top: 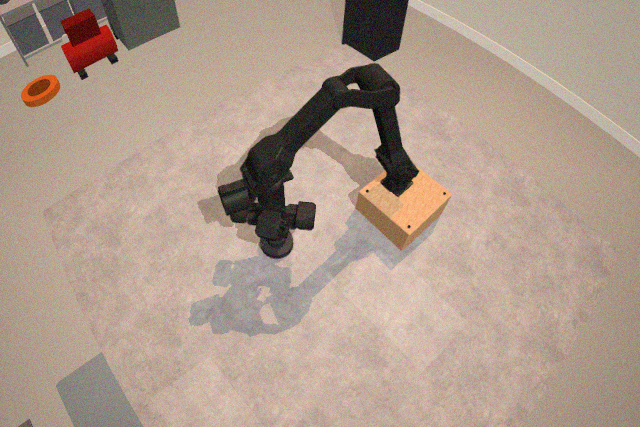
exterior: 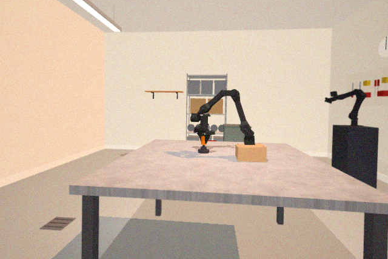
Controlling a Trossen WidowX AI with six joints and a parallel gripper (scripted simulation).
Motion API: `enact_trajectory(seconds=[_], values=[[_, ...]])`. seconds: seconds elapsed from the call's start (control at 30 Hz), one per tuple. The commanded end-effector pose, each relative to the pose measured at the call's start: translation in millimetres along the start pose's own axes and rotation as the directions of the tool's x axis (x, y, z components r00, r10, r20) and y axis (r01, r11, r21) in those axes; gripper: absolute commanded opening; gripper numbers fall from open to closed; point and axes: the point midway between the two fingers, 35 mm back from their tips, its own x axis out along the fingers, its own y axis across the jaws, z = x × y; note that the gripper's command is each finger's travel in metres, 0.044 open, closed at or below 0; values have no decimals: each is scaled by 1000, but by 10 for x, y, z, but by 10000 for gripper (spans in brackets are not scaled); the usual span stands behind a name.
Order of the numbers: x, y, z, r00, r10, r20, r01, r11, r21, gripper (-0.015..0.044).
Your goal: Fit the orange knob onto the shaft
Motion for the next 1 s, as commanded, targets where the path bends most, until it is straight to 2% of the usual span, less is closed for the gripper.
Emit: enact_trajectory(seconds=[0.0, 0.27, 0.5, 0.97], values=[[4, -4, 10, 1000, -1, 5, 1, 1000, -4, 0], [-47, -14, 16, 1000, -2, 5, 2, 1000, -12, 0], [-33, -16, 15, 1000, -1, 5, 3, 977, -211, 0], [-1, -7, 10, 1000, -1, 5, 2, 977, -211, 0]])
